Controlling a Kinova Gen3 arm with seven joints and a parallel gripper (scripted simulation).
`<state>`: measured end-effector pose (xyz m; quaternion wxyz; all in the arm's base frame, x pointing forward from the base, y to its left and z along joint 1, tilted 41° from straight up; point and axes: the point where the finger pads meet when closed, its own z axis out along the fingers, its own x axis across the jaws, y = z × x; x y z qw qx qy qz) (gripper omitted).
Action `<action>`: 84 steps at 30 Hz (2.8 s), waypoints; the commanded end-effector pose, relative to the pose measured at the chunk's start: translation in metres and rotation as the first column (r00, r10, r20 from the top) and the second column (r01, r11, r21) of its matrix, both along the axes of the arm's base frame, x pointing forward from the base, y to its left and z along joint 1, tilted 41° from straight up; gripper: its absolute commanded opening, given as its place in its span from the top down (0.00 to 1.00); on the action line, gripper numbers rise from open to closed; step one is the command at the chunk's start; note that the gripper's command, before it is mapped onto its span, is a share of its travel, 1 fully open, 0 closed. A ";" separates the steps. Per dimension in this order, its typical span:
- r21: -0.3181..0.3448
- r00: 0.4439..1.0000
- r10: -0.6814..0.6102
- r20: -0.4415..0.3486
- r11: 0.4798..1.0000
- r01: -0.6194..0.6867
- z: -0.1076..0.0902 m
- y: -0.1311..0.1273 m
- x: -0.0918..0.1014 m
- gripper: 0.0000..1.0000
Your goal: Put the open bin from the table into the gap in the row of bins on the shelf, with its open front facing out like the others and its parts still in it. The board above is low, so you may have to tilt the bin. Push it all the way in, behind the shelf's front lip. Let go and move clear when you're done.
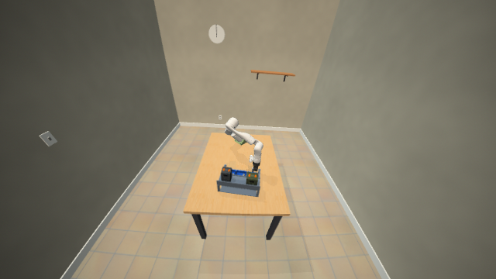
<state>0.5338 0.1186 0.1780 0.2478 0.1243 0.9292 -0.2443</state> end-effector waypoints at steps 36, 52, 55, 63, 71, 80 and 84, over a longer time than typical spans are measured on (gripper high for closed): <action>0.001 1.000 0.001 0.003 1.000 -0.001 0.002 0.002 -0.002 1.00; 0.001 1.000 0.001 0.003 1.000 -0.001 0.005 0.012 -0.021 1.00; 0.001 1.000 0.001 0.003 1.000 -0.001 0.006 0.013 -0.023 1.00; 0.001 1.000 0.001 0.003 1.000 -0.001 0.006 0.013 -0.024 1.00; 0.001 1.000 0.001 0.003 1.000 -0.001 0.013 0.018 -0.028 1.00; 0.001 1.000 0.001 0.003 1.000 -0.001 0.030 0.030 -0.037 1.00; 0.001 1.000 0.001 0.003 1.000 -0.001 0.041 0.037 -0.043 1.00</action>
